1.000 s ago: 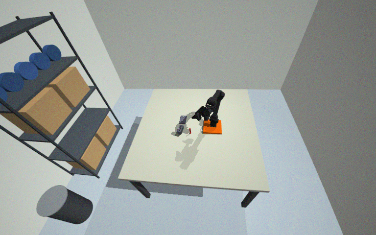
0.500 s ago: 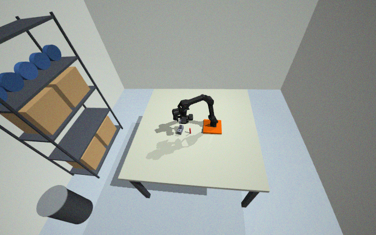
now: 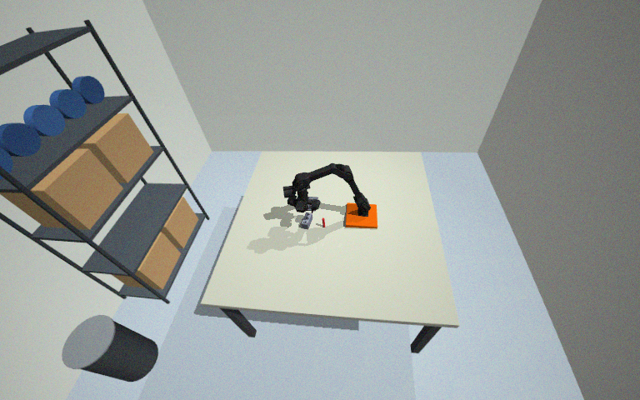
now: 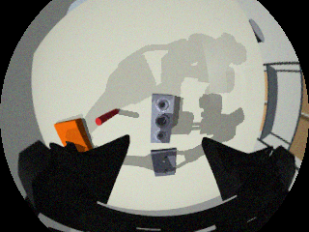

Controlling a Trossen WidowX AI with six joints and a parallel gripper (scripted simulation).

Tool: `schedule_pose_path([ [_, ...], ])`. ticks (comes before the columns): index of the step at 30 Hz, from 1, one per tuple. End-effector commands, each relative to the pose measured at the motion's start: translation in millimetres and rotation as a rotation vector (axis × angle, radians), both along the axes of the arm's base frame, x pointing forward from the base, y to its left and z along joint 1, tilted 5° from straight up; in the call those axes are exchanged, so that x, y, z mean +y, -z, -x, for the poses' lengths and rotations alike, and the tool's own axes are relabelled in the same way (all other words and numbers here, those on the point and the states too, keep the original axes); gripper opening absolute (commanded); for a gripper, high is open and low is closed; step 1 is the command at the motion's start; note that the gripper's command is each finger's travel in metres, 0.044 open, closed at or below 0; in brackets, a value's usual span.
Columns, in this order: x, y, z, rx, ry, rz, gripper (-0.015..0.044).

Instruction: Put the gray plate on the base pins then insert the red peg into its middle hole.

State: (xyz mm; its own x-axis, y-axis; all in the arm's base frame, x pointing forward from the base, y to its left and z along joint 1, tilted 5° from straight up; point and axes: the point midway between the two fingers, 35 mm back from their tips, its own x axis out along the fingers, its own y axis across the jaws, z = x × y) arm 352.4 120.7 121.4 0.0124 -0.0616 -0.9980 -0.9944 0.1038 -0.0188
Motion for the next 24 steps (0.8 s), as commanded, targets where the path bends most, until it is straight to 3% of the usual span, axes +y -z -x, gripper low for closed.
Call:
schedule_pose_path([
  [1,-4,32,4,0.021,0.007,0.004,0.0440],
  [24,-4,66,1,0.021,0.007,0.004,0.0440],
])
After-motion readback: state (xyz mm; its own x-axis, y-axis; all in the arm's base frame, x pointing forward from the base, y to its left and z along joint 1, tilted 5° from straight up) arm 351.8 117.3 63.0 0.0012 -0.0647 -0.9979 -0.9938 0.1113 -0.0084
